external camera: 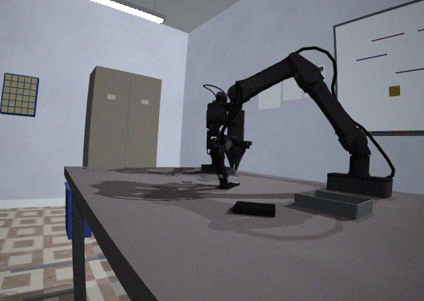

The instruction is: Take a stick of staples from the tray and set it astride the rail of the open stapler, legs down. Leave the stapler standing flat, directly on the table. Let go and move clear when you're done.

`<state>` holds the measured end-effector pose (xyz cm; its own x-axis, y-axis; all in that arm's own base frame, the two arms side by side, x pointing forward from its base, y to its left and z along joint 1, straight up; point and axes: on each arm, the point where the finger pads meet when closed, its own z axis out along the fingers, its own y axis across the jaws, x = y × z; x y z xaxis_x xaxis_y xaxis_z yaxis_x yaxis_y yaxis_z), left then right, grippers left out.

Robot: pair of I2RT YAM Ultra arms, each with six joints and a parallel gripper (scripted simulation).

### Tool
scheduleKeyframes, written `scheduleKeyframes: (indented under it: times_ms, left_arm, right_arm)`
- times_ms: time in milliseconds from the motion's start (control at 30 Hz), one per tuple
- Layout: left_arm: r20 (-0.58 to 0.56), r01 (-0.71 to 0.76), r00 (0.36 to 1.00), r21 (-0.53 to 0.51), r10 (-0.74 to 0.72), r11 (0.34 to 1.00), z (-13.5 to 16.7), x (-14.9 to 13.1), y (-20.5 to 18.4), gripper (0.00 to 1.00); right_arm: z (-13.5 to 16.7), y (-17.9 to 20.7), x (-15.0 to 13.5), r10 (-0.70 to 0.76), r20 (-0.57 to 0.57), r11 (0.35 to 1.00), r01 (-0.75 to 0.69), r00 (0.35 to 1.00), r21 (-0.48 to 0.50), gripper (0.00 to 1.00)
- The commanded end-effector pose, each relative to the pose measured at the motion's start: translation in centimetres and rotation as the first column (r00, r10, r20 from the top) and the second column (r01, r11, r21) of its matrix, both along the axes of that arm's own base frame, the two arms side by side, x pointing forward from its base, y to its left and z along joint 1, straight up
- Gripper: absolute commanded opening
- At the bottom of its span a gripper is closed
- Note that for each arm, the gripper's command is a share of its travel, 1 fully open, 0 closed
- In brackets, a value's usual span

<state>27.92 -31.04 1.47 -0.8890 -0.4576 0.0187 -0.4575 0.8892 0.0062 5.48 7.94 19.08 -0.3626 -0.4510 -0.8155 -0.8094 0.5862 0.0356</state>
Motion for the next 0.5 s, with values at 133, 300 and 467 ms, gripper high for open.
scheduleKeyframes:
  times_ms: [133,300,467]
  left_arm:
    - [0.006,-0.037,0.999,0.004,0.037,0.999,-1.1,0.5,0.4,0.06]
    - [0.016,-0.037,0.999,-0.007,0.037,0.999,-0.6,0.8,0.1,0.06]
    - [0.020,-0.036,0.999,-0.011,0.036,0.999,-0.4,0.8,0.1,0.06]
  right_arm:
    - [0.0,-0.1,0.0,-0.003,0.006,1.000,0.003,1.000,0.008,1.00]
    - [0.0,-0.1,0.0,-0.003,0.006,1.000,0.003,1.000,0.008,1.00]
    - [0.0,-0.1,0.0,-0.003,0.006,1.000,0.003,1.000,0.008,1.00]
